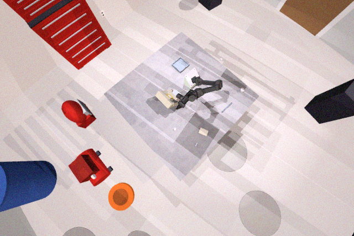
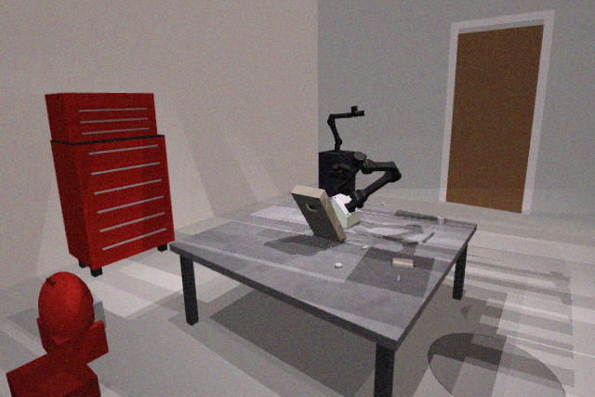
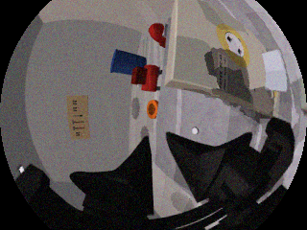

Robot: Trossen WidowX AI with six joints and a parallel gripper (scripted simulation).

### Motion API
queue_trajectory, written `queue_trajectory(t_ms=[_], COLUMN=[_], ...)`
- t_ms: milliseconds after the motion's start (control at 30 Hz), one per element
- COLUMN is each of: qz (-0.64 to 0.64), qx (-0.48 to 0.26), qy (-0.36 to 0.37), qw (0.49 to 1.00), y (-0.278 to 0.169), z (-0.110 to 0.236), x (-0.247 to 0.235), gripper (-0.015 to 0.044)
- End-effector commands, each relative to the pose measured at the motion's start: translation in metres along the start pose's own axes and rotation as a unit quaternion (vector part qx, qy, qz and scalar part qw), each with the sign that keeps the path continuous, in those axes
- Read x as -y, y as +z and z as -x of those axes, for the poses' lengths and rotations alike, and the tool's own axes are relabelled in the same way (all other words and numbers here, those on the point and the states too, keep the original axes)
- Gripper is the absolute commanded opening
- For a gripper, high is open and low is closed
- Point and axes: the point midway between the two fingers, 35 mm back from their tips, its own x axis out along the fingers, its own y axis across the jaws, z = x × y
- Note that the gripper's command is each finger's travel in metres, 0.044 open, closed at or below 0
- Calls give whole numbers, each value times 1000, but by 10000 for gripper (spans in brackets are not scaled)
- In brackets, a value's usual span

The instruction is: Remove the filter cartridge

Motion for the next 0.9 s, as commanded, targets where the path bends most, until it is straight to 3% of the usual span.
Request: queue_trajectory(t_ms=[0, 200, 400, 867], qz=[-50, -164, -378, -384], qx=[25, 27, -6, -7], qy=[-11, -49, -75, -76], qw=[998, 985, 923, 920], y=[44, 89, 129, 130], z=[18, 35, 68, 64], x=[15, 58, 128, 131], gripper=[97, 97, 97, 97])
